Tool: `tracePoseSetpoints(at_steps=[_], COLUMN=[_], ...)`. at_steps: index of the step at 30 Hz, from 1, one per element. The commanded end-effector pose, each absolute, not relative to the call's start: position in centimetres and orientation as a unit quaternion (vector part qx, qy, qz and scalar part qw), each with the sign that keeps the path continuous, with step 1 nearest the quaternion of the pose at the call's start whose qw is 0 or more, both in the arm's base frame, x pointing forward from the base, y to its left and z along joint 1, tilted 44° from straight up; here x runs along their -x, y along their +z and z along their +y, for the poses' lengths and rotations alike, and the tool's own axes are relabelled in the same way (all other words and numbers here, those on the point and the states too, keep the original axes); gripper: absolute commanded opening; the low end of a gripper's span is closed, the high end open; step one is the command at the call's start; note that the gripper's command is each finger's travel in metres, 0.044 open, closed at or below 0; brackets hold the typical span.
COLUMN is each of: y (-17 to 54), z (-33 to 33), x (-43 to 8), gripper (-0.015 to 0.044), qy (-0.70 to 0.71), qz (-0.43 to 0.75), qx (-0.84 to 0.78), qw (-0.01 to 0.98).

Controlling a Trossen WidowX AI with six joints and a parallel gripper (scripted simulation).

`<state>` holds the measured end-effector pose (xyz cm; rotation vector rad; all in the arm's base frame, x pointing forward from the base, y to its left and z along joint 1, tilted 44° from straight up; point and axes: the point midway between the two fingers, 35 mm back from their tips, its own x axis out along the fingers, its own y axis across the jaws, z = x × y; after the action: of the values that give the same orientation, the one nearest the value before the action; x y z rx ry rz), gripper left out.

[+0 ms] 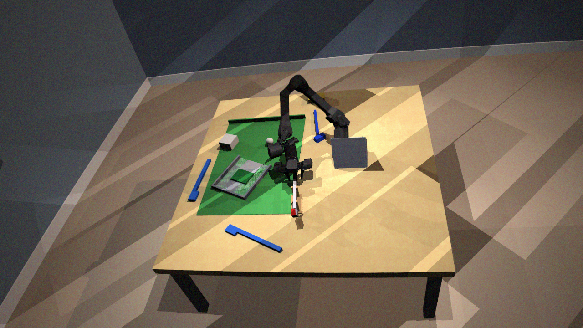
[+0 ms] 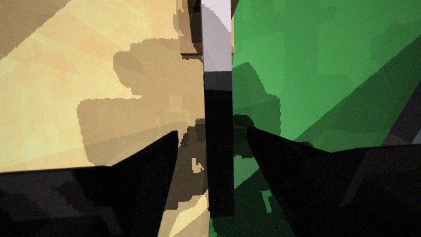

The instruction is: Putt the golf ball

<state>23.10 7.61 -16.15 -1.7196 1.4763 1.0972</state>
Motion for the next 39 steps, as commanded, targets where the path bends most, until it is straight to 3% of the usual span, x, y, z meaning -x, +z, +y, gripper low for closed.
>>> tracePoseSetpoints(at_steps=[1, 7, 10, 31, 39], y=[-16.1, -16.1, -16.1, -9.4, -5.7], z=[7.7, 7.7, 7.7, 13.9, 12.2], x=[-23.1, -23.1, -23.1, -22.4, -24.0], gripper=[0.0177, 0.0020, 0.0000, 0.0000, 0.0000], qy=[0.414, 0.414, 0.414, 0.413, 0.315], qz=[0.558, 0.558, 0.558, 0.558, 0.625], qx=[0.650, 0.650, 0.650, 0.652, 0.597], qw=[0.308, 0.308, 0.308, 0.306, 0.393])
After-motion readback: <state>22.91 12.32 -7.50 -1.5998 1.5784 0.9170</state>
